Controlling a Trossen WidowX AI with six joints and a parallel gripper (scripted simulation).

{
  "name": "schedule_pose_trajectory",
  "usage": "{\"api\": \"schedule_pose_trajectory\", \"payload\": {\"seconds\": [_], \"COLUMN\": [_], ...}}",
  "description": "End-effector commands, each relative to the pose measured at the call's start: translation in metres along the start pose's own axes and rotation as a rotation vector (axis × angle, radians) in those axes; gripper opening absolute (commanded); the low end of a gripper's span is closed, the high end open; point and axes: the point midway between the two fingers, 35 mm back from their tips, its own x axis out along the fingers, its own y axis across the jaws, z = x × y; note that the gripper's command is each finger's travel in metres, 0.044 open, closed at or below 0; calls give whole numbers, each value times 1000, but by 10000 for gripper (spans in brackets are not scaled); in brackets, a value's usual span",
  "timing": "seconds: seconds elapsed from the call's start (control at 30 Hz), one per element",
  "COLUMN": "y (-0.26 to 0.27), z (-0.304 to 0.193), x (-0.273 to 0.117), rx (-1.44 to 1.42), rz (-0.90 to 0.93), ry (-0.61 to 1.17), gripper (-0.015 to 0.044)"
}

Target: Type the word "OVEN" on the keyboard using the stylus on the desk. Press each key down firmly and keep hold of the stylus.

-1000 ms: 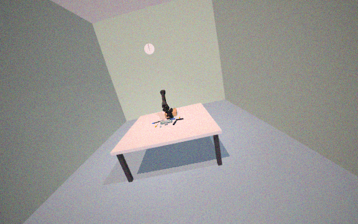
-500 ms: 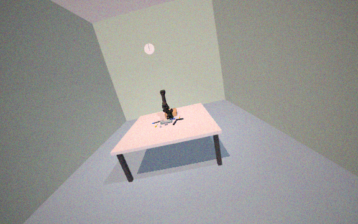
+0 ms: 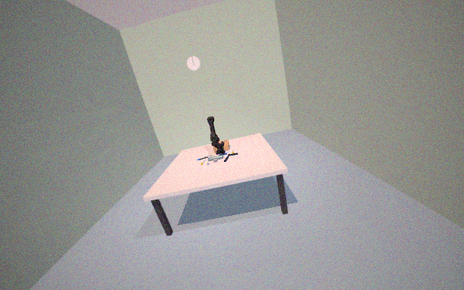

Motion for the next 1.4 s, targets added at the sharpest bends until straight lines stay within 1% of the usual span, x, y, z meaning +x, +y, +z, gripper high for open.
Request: {"api": "schedule_pose_trajectory", "payload": {"seconds": [0.0, 0.27, 0.43, 0.53, 0.87, 1.37], "y": [3, 3, 2, 2, 1, 1], "z": [-2, -3, -2, -2, 0, 23], "x": [3, 4, 4, 4, -1, -40], "rx": [7, 7, 2, 2, 2, 2], "rz": [8, 8, 5, 5, 5, 6], "ry": [1, 1, 1, 1, 1, -1], "gripper": [150, 150, 19, 0, 0, 0]}}
